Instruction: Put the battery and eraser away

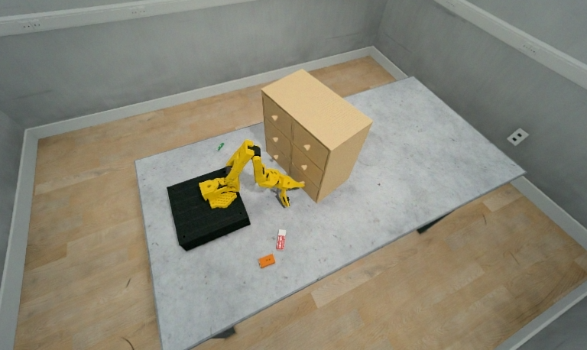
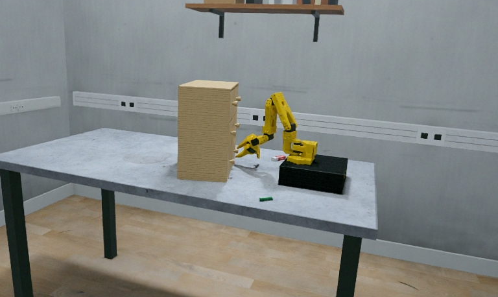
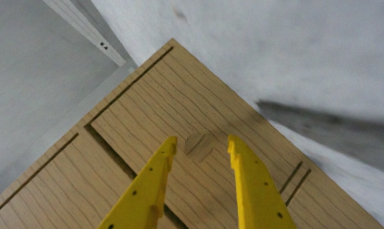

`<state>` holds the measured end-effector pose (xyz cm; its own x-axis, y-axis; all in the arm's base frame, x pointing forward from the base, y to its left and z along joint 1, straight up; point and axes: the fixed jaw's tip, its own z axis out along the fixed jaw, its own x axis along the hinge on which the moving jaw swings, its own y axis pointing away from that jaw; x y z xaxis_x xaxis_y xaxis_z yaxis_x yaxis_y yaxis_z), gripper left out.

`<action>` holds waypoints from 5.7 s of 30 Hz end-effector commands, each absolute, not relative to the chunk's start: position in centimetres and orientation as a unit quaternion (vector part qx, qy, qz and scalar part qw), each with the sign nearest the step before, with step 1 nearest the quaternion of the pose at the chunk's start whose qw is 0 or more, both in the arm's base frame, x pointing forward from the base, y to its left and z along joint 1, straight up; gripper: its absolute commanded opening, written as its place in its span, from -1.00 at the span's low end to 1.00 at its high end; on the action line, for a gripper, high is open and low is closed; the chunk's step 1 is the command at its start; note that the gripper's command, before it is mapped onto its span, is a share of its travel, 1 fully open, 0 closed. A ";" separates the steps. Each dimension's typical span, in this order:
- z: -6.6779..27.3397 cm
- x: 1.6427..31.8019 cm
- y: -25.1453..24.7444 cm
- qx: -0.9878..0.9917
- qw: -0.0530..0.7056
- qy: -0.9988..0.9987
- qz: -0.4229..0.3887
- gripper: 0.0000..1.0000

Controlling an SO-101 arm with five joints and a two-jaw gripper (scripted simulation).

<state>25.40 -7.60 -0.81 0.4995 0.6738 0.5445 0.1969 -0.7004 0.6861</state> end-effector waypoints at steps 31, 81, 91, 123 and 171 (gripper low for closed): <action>-0.2 25.8 -7.5 0.815 0.282 0.268 0.429 -0.57; -0.2 25.8 -7.5 0.815 0.282 0.268 0.429 -1.00; -0.4 25.4 -7.6 0.816 0.283 0.265 0.428 -1.00; -0.8 24.3 -7.8 0.819 0.287 0.254 0.428 -1.00; -0.9 22.5 -8.3 0.824 0.296 0.237 0.422 -1.00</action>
<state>22.94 -7.70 -0.85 0.5143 0.6579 0.5501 0.1670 -0.7060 0.6882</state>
